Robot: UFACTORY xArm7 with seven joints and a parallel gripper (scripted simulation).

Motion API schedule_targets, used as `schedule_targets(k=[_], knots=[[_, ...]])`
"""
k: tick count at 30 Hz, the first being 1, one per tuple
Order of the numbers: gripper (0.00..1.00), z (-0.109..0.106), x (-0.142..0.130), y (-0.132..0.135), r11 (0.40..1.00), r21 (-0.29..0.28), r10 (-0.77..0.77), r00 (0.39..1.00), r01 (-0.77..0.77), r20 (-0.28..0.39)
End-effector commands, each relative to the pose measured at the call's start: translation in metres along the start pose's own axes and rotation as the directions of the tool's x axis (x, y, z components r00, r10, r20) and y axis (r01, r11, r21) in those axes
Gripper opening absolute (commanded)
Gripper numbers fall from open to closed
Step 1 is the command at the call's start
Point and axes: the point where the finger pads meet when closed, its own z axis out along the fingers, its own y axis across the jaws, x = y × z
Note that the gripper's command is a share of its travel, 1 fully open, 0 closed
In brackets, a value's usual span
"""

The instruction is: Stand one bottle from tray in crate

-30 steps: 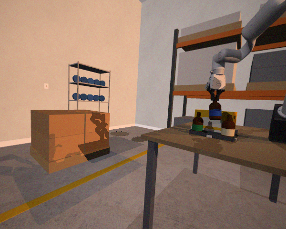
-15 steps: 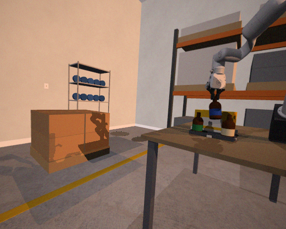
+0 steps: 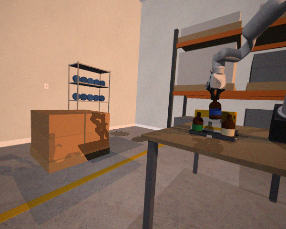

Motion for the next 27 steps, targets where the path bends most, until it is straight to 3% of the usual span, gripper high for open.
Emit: schedule_targets(k=[1, 27], knots=[[0.0, -0.002, 0.001, -0.001, 1.0, 0.003, 0.0, 1.0, 0.0, -0.004], [0.0, -0.02, 0.001, -0.001, 1.0, 0.003, 0.0, 1.0, 0.0, -0.004]])
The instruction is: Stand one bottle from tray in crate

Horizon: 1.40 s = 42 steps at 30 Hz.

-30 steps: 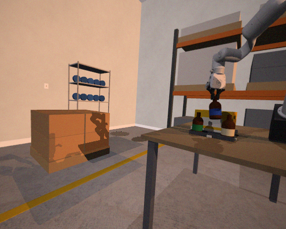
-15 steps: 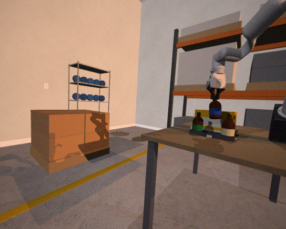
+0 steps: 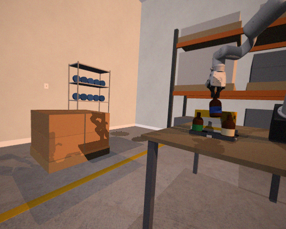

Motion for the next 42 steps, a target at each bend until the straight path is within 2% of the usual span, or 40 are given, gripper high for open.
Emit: schedule_targets(k=[1, 21, 42], knots=[[0.0, -0.007, 0.001, -0.001, 1.0, 0.002, 0.0, 1.0, 0.0, -0.004], [0.0, -0.025, 0.001, 0.0, 1.0, 0.002, 0.0, 1.0, 0.0, -0.004], [0.0, -0.027, 0.001, 0.0, 1.0, 0.002, 0.0, 1.0, 0.0, -0.004]])
